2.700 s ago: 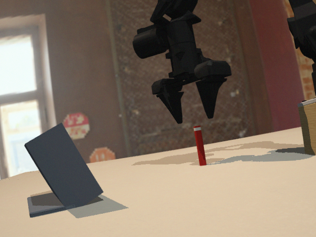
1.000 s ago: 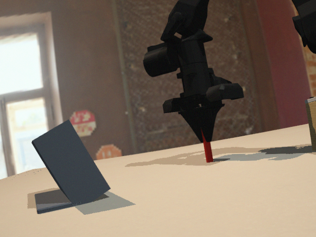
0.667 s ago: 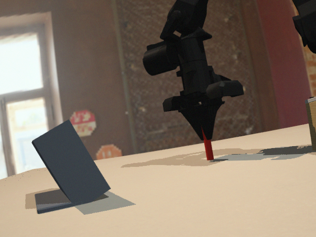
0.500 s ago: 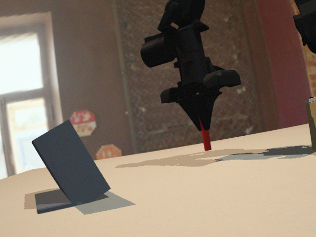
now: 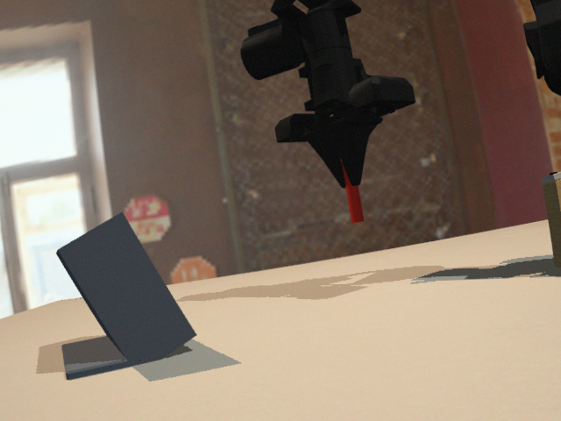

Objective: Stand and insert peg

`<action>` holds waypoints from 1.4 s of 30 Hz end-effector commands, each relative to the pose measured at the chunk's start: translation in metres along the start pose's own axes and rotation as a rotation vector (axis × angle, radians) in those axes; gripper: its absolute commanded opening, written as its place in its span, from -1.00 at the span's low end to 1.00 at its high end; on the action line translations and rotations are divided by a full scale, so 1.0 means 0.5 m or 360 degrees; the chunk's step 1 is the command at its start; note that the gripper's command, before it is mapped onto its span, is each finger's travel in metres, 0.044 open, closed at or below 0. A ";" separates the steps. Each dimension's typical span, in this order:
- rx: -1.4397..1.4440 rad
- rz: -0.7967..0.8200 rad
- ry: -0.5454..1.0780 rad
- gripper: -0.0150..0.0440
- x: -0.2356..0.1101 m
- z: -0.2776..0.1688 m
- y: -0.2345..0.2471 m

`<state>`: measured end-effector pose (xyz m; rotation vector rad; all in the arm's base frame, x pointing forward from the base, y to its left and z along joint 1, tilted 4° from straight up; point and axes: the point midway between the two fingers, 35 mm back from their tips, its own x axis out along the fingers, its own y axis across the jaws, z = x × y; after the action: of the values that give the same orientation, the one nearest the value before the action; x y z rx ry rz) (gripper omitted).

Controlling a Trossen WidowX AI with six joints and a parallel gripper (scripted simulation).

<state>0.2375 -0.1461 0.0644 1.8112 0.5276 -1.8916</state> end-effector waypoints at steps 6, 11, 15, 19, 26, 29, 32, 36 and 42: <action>0.0008 0.0015 0.0093 -0.49 0.009 -0.016 0.005; 0.0005 0.0027 0.0161 -0.49 0.020 -0.027 0.009; 0.0002 0.0037 0.0215 -0.49 0.028 -0.036 0.012; -0.0002 0.0048 0.0269 -0.49 0.036 -0.045 0.015; -0.0011 0.0069 0.0364 -0.49 0.047 -0.060 0.019; -0.0015 0.0078 0.0404 -0.49 0.052 -0.067 0.021; -0.0021 0.0087 0.0444 -0.49 0.057 -0.073 0.023; -0.0028 0.0100 0.0497 -0.49 0.062 -0.081 0.025; -0.0042 0.0121 0.0577 -0.49 0.069 -0.092 0.028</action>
<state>0.2800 -0.1357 0.0317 2.1166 0.5758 -1.5425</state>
